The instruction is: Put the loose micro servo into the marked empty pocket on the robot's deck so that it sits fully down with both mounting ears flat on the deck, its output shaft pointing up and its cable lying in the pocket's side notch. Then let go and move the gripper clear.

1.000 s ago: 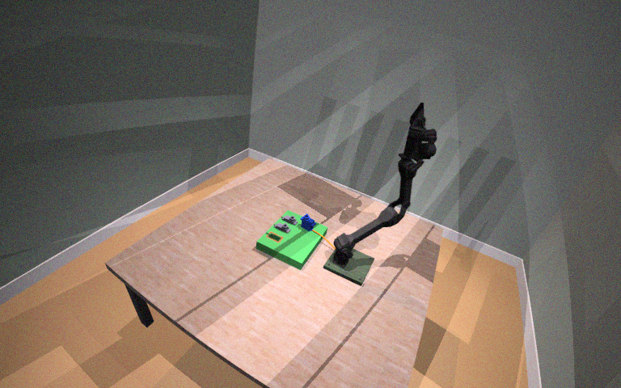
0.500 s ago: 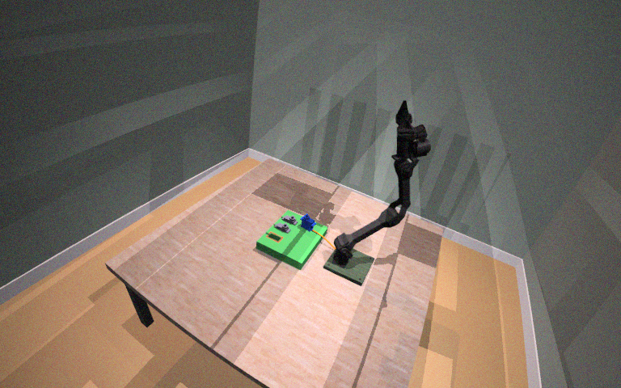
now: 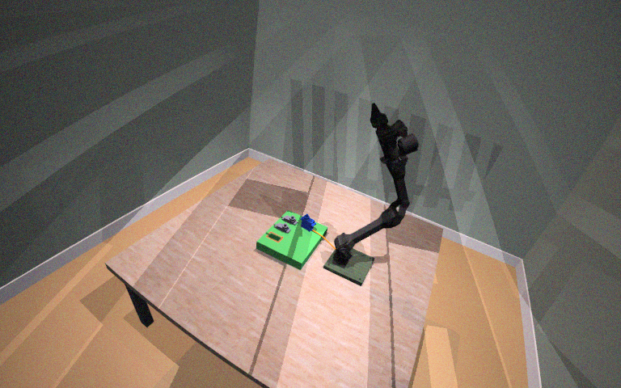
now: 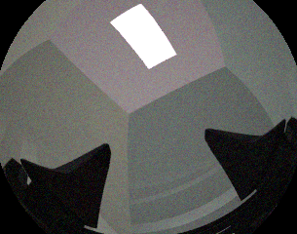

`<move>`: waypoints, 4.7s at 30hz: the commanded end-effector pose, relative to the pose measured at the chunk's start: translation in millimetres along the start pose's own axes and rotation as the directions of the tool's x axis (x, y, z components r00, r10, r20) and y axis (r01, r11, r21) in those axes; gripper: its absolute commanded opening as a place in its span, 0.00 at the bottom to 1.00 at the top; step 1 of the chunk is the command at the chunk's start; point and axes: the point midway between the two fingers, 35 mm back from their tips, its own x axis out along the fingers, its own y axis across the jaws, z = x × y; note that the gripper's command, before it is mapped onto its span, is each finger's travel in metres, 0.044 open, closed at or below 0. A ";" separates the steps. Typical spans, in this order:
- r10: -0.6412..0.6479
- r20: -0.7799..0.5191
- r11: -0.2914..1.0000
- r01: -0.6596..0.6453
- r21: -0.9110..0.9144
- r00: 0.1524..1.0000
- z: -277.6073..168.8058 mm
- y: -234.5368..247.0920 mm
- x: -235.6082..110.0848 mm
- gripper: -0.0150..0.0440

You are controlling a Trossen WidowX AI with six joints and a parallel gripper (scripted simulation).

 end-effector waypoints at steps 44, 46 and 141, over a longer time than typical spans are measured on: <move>-0.235 -0.700 0.648 0.646 0.404 0.674 -263.7 -41.7 -8.5 1.00; -0.252 -0.723 0.609 0.686 0.398 0.643 -274.0 -46.6 -13.7 1.00; 0.017 -0.564 -0.813 -0.340 0.473 -0.826 -418.5 -137.0 -380.1 1.00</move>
